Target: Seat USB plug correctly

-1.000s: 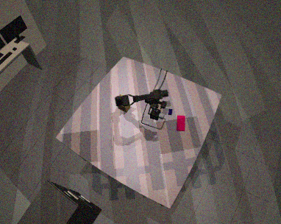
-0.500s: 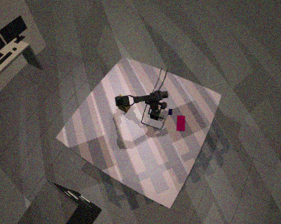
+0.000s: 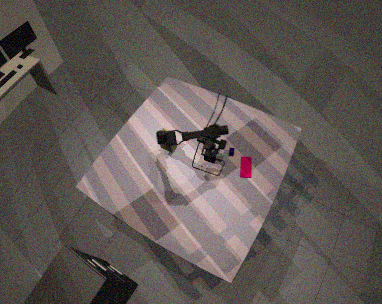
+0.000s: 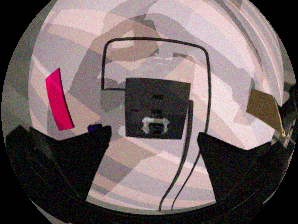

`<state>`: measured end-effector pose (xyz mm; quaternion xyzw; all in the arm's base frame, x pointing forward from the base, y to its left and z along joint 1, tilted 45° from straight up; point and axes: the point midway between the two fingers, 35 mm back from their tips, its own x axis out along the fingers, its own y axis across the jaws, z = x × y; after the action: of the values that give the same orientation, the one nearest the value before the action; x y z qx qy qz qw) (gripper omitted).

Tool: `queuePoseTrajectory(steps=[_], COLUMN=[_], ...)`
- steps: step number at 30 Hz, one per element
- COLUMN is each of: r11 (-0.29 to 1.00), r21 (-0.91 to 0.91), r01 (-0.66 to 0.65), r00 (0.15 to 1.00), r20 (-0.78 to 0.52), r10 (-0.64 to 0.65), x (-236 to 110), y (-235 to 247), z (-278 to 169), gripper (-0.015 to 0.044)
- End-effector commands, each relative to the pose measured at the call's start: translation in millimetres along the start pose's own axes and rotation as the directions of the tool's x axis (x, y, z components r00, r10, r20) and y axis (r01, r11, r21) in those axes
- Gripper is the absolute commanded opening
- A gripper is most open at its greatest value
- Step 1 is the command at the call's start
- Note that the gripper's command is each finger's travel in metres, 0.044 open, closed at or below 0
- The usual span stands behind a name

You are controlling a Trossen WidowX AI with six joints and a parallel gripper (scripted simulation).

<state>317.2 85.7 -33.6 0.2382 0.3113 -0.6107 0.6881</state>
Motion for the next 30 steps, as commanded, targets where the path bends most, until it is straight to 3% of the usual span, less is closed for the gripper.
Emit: queuePoseTrajectory(steps=[1,17,30], r11=[1.000,1.000,1.000], r21=[-0.006,0.000,0.000], r01=[0.001,0.000,0.000], r00=[1.000,1.000,1.000], r20=[0.006,0.000,0.000], r10=[-0.001,0.000,0.000], x=[2.2,0.2,0.2], y=[-0.8,-0.1,-0.1], z=[1.0,0.1,0.1], gripper=[0.0440,0.0020,0.0000])
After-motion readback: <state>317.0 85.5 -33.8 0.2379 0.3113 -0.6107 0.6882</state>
